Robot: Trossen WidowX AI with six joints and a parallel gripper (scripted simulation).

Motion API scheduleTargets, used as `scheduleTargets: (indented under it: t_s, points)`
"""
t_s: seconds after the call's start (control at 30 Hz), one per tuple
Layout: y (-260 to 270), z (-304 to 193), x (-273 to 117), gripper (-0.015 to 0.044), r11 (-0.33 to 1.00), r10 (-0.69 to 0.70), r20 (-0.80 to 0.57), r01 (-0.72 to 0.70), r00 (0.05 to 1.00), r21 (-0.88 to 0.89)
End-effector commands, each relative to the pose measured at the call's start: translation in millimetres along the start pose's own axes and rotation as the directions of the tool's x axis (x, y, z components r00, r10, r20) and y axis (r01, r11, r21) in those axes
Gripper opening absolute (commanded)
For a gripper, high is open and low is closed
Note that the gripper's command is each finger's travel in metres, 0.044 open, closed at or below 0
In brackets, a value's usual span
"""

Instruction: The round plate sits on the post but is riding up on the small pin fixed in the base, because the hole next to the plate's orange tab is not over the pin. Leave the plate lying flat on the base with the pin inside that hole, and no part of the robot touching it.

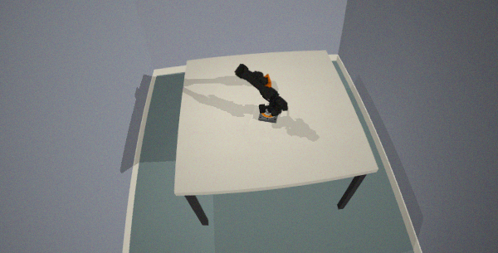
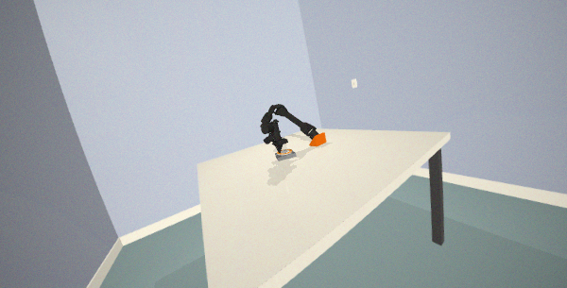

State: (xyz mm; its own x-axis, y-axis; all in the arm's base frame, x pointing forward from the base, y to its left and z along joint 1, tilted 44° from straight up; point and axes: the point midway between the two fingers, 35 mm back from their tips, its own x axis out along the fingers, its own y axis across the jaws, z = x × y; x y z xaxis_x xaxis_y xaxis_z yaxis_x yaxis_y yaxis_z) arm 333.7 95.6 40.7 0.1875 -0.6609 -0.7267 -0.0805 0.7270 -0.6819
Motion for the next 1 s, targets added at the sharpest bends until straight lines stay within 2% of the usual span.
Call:
scheduleTargets:
  t_s: [0.0, 0.7, 0.97]
  points:
    - [-6.9, 2.7, 0.0, 0.0000, 1.000, -0.005, 0.000, 0.005, 1.000, -0.001]
    - [-26.7, 4.4, 0.0, 0.0000, 1.000, -0.006, 0.000, 0.006, 1.000, -0.001]
    - [-25.6, 4.7, -31.1, 0.0000, 1.000, -0.004, 0.000, 0.004, 1.000, -0.001]
